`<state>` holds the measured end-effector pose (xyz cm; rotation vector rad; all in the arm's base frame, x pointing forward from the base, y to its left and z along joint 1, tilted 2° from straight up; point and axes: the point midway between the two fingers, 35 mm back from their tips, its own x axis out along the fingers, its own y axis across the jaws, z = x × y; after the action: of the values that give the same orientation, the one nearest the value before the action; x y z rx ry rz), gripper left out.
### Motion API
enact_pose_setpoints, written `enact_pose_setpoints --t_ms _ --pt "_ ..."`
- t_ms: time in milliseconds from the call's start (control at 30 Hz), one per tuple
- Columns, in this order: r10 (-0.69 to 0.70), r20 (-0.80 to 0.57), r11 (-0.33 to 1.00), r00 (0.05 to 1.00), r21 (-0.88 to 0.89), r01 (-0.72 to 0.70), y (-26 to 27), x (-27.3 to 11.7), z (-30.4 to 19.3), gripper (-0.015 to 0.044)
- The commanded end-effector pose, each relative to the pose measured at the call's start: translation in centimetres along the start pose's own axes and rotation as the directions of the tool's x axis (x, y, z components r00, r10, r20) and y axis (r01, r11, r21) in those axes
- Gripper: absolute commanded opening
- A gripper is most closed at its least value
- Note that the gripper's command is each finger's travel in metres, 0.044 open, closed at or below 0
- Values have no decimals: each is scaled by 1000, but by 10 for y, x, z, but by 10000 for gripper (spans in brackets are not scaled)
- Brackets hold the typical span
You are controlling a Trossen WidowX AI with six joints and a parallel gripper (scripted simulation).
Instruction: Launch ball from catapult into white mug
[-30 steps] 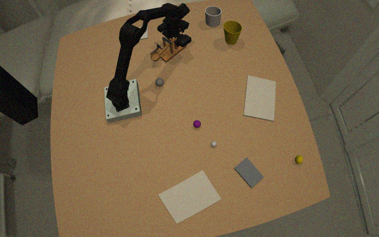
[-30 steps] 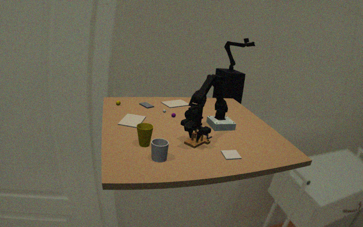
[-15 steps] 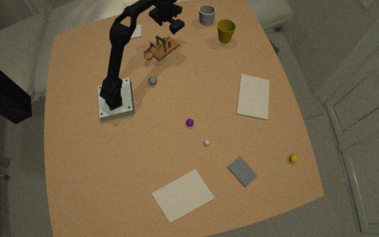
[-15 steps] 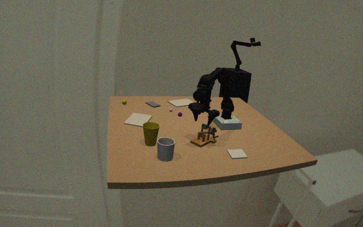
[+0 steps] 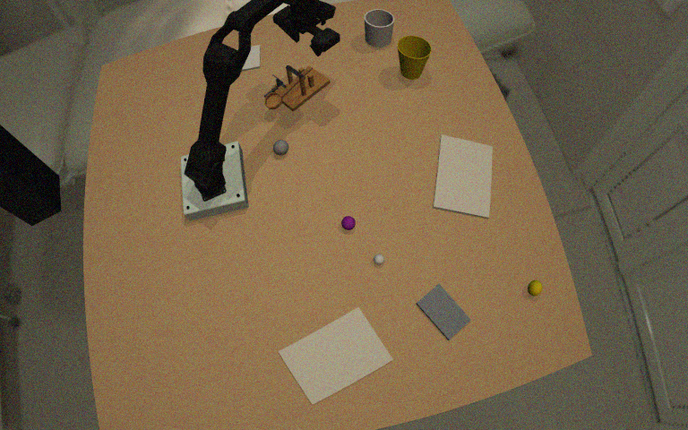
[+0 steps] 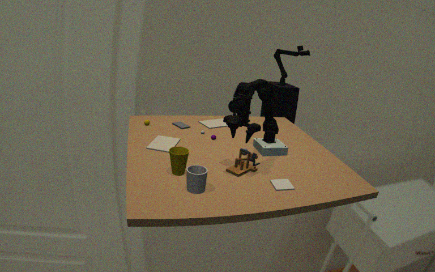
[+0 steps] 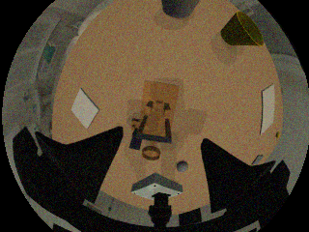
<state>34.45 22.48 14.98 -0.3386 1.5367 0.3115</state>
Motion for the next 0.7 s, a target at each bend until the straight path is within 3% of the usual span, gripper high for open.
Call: enact_pose_setpoints --t_ms 0,300,500,667 --pt "-10 -28 997 1000 80 12 -58 17 -2 309" --pt "-18 -18 959 1000 281 23 -217 45 -48 300" --pt "-23 -17 912 1000 409 28 -306 67 -118 300" --pt "-42 -13 880 999 474 43 -349 84 -179 300"
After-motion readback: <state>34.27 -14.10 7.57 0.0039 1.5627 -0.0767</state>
